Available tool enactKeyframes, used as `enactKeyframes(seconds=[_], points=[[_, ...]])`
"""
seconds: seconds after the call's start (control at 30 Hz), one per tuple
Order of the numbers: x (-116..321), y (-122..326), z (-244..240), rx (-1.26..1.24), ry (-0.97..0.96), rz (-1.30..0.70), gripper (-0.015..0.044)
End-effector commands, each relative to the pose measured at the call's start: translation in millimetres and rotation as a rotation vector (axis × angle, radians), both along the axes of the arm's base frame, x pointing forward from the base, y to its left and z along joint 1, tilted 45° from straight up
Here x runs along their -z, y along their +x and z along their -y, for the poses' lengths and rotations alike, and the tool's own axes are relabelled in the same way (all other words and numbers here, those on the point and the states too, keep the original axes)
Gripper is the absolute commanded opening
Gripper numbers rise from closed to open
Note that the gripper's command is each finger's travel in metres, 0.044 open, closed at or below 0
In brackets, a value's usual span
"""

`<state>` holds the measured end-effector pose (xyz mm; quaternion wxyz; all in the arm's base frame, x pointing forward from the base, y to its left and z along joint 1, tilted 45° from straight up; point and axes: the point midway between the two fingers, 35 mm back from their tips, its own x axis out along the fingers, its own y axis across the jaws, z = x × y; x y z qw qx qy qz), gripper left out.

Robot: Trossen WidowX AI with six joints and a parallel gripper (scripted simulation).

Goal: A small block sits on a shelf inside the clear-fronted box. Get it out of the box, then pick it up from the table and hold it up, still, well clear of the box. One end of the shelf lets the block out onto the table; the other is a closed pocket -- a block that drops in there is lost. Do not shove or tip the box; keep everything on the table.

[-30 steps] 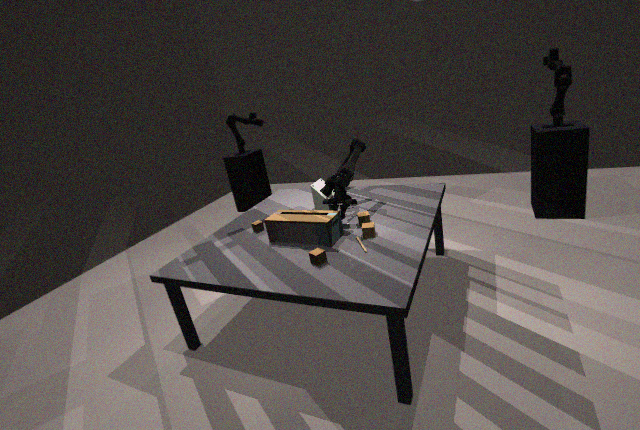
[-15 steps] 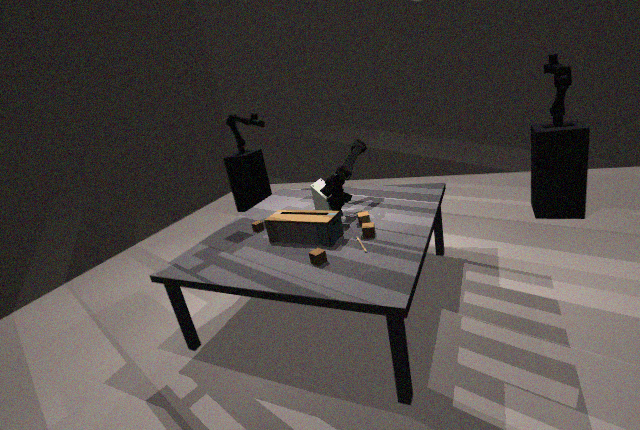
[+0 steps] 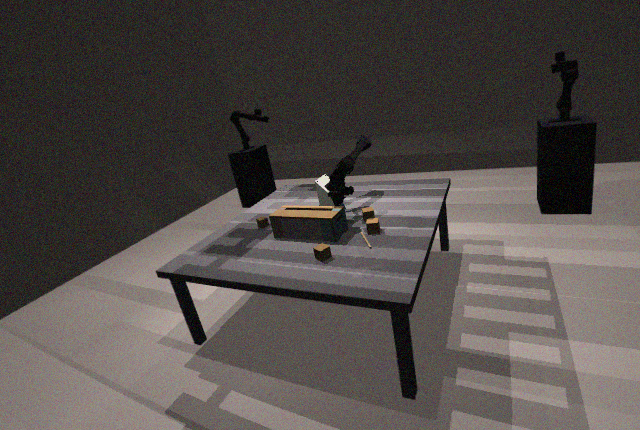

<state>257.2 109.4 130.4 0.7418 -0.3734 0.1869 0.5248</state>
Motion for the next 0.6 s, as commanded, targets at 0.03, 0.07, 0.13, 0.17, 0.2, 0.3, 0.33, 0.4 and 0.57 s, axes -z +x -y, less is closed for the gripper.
enactKeyframes(seconds=[0.03, 0.07, 0.13, 0.17, 0.2, 0.3, 0.33, 0.4, 0.57], points=[[-0.6, -1.5, 6.4, 0.158, 0.100, -0.164, 0.0000], [-0.4, -2.0, 7.4, 0.185, 0.116, -0.192, 0.0000], [-0.2, -2.8, 9.4, 0.239, 0.150, -0.249, 0.0000], [-0.1, -3.3, 10.4, 0.266, 0.166, -0.277, 0.0000], [0.0, -3.7, 11.4, 0.293, 0.183, -0.306, 0.0000], [0.2, -5.1, 14.3, 0.374, 0.233, -0.391, 0.0000], [0.3, -5.5, 15.3, 0.401, 0.250, -0.420, 0.0000], [0.4, -6.5, 17.2, 0.454, 0.283, -0.477, 0.0000], [0.4, -8.8, 21.8, 0.589, 0.366, -0.620, 0.0000]])
